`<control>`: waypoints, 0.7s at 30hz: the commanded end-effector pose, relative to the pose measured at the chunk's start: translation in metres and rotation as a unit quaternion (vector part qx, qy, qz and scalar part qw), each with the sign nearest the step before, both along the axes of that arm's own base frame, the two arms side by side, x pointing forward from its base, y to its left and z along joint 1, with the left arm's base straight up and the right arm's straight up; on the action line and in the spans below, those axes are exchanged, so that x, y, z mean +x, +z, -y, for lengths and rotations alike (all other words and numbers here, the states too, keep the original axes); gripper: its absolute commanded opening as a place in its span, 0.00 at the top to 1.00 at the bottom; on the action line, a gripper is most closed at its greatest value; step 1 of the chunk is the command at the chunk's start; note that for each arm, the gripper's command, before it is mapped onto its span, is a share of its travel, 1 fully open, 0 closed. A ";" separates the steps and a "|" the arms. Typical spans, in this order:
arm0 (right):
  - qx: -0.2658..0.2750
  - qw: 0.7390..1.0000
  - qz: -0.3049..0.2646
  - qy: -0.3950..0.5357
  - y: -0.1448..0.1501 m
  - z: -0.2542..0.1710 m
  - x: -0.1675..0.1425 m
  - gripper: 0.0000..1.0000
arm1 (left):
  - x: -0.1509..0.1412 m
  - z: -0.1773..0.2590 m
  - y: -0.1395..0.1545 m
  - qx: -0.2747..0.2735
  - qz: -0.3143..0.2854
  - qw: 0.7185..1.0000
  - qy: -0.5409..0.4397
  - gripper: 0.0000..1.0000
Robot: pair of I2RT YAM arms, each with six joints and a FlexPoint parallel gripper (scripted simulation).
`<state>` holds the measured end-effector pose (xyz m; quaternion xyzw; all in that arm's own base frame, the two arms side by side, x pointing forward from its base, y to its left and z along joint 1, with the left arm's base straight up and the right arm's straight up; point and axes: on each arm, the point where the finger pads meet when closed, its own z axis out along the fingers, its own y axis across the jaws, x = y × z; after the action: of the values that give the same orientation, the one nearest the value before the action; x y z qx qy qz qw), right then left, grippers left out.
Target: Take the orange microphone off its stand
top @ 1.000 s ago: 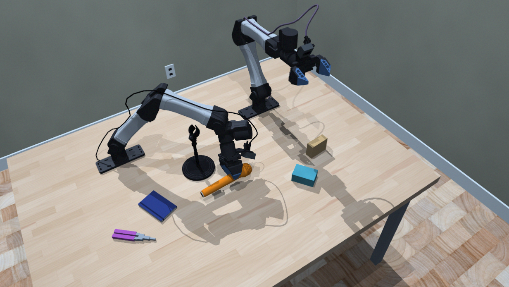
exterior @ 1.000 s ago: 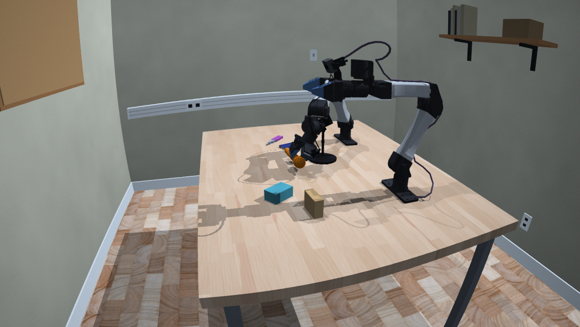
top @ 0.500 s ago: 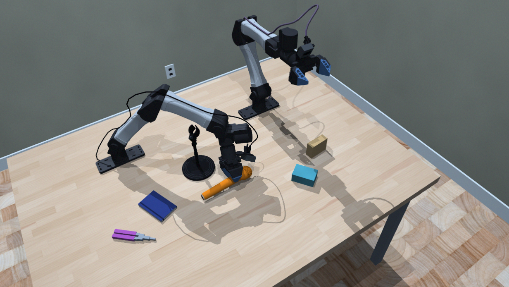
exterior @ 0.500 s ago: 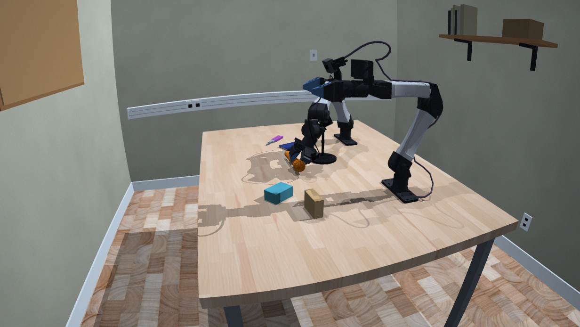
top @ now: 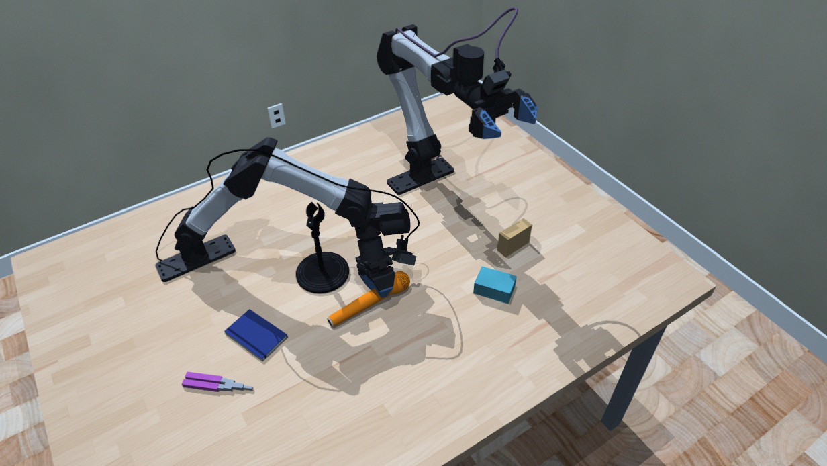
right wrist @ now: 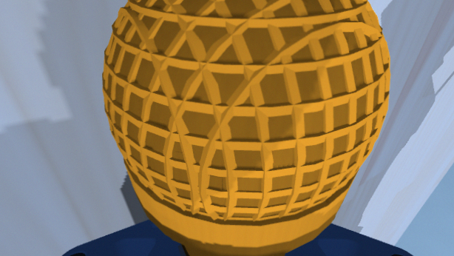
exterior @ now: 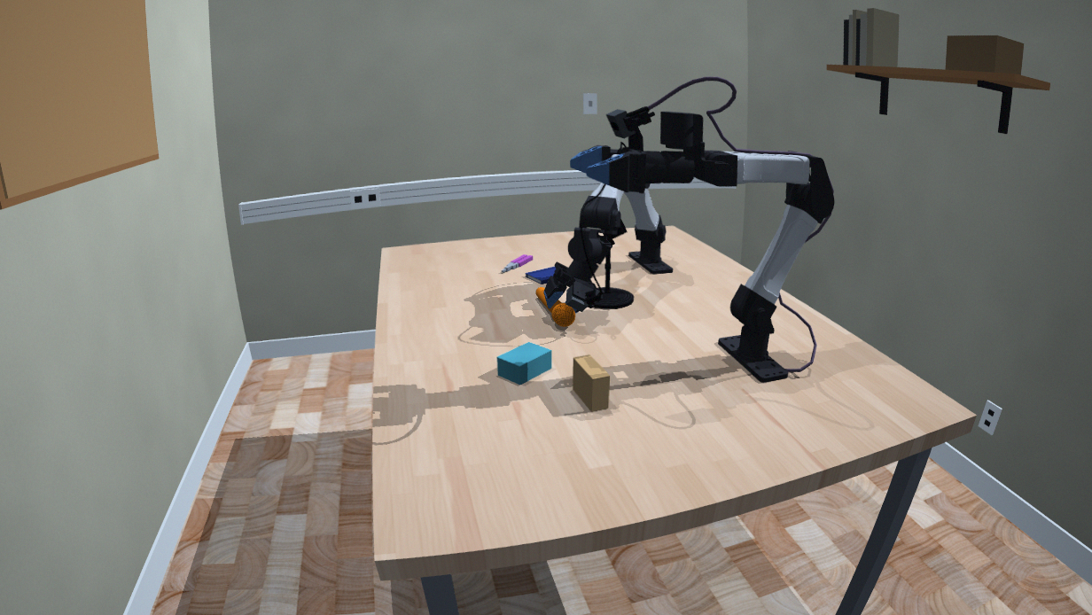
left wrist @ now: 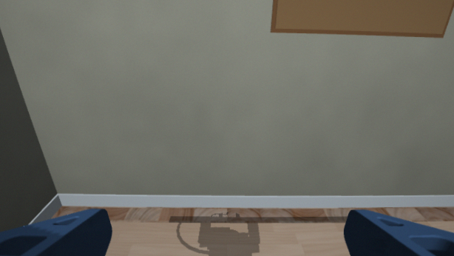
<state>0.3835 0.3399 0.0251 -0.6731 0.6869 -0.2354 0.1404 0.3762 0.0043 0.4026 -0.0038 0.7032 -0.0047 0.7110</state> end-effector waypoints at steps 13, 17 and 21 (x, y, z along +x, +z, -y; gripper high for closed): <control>0.015 1.000 0.027 -0.003 0.020 -0.007 0.009 0.11 | -0.003 0.003 0.027 -0.005 0.033 0.999 -0.005 0.02; -0.014 1.000 -0.001 -0.002 -0.009 0.004 -0.001 0.11 | -0.003 0.003 0.027 -0.005 0.033 0.999 -0.005 0.02; -0.014 1.000 -0.001 -0.002 -0.009 0.004 -0.001 0.11 | -0.003 0.003 0.027 -0.005 0.033 0.999 -0.005 0.02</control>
<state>0.3927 0.3409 0.0320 -0.6621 0.6883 -0.2513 0.1569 0.3762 0.0043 0.4026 -0.0039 0.7032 -0.0048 0.7110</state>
